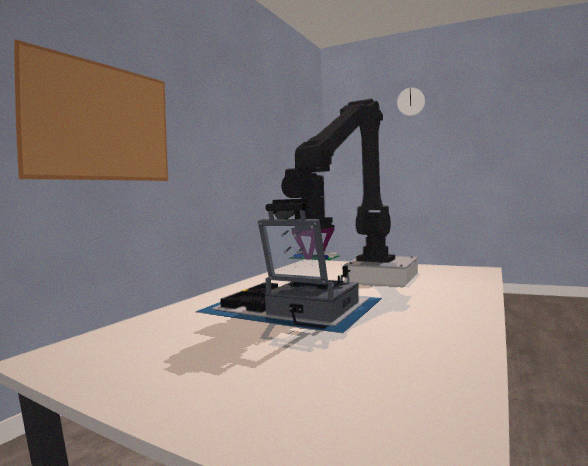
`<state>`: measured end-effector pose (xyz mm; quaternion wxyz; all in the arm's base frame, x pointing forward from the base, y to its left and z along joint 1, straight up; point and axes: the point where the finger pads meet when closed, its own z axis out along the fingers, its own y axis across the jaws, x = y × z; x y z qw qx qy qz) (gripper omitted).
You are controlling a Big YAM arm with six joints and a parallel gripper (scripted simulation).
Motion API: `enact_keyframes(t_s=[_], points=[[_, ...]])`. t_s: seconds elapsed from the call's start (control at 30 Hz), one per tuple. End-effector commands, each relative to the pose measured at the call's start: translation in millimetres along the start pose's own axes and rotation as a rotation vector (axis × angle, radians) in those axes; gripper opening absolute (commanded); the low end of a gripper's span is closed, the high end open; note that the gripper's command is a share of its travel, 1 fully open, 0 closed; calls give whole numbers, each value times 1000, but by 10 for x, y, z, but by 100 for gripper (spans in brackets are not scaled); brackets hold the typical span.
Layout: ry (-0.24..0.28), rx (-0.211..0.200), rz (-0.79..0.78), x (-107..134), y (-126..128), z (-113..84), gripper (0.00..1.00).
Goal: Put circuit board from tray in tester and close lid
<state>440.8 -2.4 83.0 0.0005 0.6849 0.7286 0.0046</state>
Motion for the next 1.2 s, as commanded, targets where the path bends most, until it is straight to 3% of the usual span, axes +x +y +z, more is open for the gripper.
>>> enact_keyframes(t_s=[0.0, 1.17], points=[[-2, -22, -4, 71, 27, -30, 72], [-3, -27, -4, 77, -1, -20, 72]])
